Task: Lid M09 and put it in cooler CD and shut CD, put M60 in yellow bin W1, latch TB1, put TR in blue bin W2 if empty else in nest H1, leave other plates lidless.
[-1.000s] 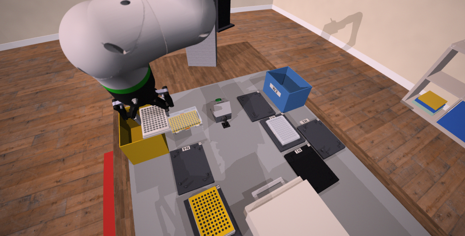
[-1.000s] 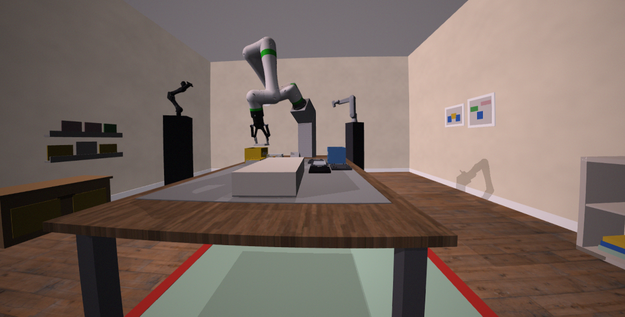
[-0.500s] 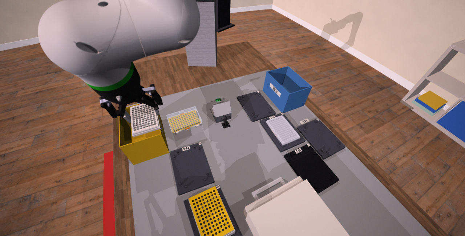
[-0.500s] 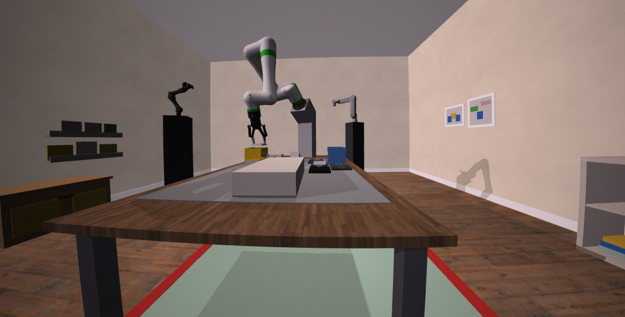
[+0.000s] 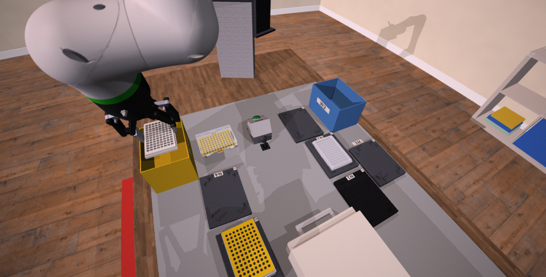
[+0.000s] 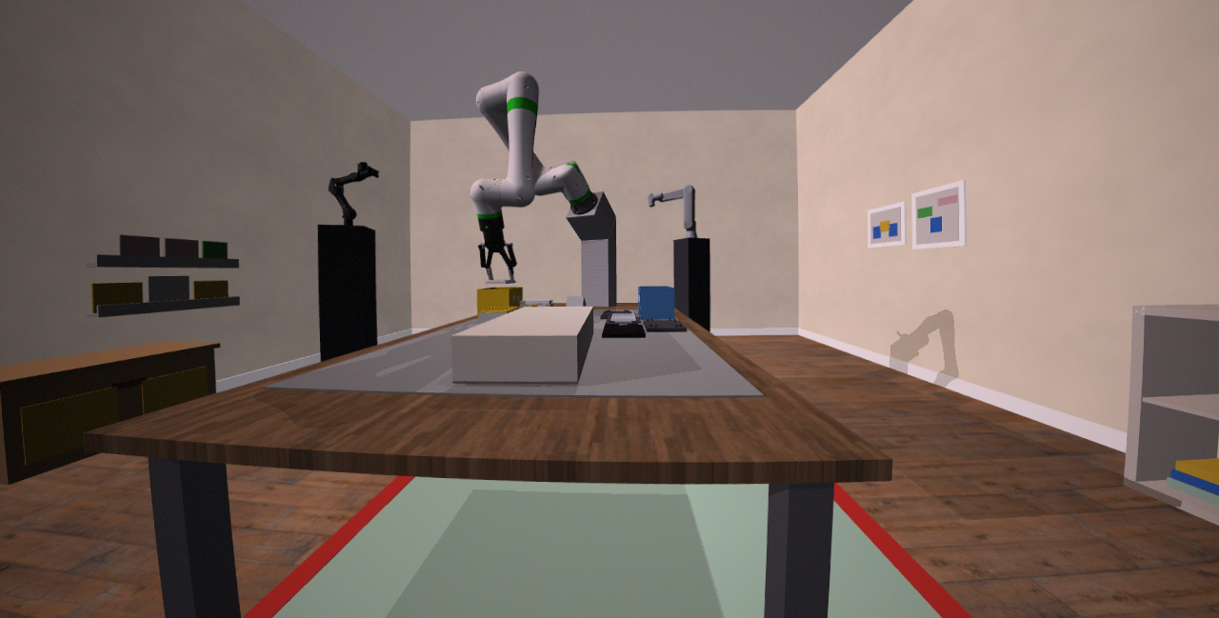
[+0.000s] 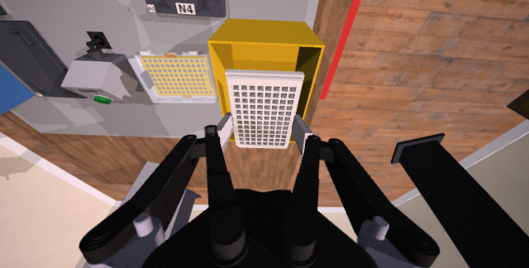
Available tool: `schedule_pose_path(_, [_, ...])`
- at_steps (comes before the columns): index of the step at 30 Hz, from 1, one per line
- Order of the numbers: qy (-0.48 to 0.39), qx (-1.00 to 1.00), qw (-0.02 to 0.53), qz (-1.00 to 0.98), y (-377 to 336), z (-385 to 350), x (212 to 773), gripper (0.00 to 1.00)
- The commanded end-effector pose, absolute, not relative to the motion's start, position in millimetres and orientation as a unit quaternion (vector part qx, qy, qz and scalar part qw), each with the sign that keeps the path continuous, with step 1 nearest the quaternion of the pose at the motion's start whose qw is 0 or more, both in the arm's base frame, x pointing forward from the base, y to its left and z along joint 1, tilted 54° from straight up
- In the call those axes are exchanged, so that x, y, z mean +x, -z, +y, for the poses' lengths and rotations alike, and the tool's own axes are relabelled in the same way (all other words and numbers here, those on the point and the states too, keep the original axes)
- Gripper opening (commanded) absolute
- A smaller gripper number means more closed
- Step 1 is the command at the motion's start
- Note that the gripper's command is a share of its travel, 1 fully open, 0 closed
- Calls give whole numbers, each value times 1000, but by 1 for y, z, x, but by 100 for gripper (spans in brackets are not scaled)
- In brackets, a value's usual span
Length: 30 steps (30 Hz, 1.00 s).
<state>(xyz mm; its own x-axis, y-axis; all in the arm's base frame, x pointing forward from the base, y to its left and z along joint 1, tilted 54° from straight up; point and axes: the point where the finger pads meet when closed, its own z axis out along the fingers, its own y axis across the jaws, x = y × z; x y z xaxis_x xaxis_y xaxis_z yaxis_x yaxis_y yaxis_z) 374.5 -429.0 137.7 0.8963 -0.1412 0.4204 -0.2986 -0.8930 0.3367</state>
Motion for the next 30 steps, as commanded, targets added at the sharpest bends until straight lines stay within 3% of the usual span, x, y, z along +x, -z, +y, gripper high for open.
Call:
schedule_pose_path(1, [-196,953,200,-115,-138,-430,374,0])
schedule_pose_path(18, [-196,953,200,-115,-138,-430,374,0])
schedule_pose_path(19, [-196,953,200,-115,-138,-430,374,66])
schedule_pose_path(30, [-196,953,200,-115,-138,-430,374,66])
